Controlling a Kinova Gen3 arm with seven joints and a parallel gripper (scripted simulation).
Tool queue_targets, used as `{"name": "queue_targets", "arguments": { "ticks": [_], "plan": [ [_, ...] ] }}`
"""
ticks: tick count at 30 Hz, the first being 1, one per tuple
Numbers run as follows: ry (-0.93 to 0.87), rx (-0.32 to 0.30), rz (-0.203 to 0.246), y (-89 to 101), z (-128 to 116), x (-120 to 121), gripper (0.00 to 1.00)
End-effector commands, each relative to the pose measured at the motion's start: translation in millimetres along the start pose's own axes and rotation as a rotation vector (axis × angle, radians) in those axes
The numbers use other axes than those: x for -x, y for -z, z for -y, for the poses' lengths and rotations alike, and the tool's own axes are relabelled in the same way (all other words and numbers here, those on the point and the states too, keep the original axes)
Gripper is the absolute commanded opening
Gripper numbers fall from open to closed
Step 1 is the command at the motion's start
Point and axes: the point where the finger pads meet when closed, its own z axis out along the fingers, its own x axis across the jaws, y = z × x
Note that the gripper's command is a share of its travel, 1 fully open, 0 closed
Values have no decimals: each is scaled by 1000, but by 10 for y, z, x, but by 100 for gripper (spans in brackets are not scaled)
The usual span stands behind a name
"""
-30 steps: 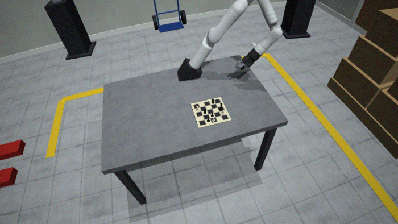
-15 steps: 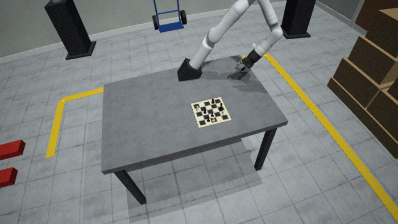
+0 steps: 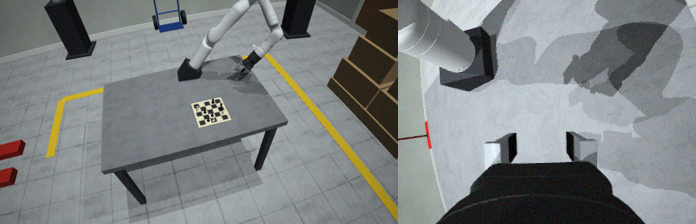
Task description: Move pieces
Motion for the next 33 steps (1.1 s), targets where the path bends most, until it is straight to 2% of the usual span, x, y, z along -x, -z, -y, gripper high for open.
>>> {"name": "queue_targets", "arguments": {
  "ticks": [1,33],
  "plan": [
    [-3,0,1,-2,-9,6,100],
    [11,-7,-13,-51,-347,86,100]
  ]
}}
